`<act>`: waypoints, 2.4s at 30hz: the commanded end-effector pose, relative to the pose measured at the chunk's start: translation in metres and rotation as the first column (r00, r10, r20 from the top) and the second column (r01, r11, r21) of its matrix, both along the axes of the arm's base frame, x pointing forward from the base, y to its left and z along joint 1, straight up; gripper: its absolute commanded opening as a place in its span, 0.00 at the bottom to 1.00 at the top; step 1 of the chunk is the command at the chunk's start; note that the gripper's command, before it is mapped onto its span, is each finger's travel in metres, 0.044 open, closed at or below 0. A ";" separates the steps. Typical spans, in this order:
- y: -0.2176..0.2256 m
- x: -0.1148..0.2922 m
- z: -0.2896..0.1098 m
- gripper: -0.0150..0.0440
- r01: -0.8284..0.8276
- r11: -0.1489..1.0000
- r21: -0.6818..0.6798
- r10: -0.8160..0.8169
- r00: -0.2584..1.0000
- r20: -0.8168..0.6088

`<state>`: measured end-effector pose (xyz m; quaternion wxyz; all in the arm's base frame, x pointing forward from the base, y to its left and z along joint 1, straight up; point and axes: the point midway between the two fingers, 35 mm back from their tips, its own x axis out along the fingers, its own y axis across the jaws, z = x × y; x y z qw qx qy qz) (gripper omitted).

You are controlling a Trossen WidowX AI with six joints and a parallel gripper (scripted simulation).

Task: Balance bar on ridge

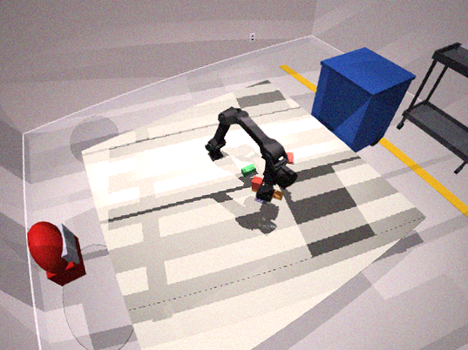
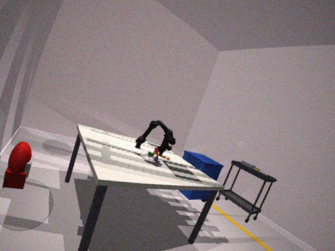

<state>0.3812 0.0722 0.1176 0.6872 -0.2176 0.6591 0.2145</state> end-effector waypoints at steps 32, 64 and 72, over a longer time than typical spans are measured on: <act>0.000 0.000 -0.001 0.25 0.003 1.000 -0.001 -0.003 1.000 0.000; 0.000 0.001 0.000 0.25 0.000 1.000 0.000 0.000 1.000 0.003; 0.000 0.001 0.000 0.48 0.000 1.000 0.000 0.000 1.000 0.003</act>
